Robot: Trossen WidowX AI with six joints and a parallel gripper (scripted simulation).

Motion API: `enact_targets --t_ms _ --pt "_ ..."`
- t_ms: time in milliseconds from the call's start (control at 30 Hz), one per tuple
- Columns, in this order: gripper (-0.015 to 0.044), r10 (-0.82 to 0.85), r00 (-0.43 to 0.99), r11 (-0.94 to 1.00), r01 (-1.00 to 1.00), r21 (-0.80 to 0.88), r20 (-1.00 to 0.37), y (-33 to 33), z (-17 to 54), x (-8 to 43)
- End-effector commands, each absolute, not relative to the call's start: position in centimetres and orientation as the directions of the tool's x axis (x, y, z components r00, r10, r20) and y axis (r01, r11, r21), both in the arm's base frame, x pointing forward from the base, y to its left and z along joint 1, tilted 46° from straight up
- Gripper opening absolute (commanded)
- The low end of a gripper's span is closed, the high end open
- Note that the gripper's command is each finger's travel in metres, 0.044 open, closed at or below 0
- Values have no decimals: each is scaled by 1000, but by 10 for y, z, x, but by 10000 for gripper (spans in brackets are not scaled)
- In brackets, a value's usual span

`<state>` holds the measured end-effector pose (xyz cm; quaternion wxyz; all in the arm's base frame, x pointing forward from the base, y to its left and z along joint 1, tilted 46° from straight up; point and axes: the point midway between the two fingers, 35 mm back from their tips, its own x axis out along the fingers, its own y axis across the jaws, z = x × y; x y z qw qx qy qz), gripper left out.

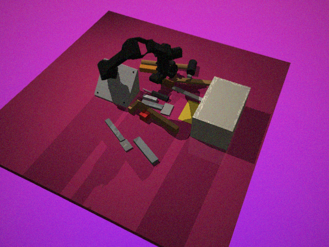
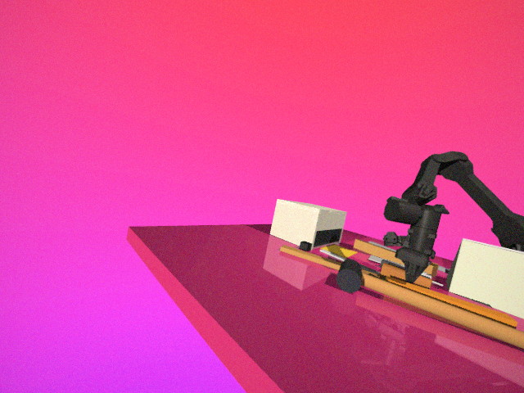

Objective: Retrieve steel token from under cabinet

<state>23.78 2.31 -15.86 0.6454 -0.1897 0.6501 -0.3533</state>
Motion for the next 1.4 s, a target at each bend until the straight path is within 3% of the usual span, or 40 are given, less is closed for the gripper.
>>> enact_targets --t_ms 0,433,667,833,933,1367 --pt "0 -700 -95 680 217 -701 -708 29 -163 238" --pt "0 -700 -97 673 242 -699 -708 39 -171 238" --pt "184 -701 -99 671 242 -701 -706 36 -169 238" --pt "200 -701 -99 671 242 -701 -706 36 -169 238" --pt "270 -700 -97 673 242 -699 -708 36 -169 238" --pt "270 -700 -97 673 243 -699 -708 34 -171 236"
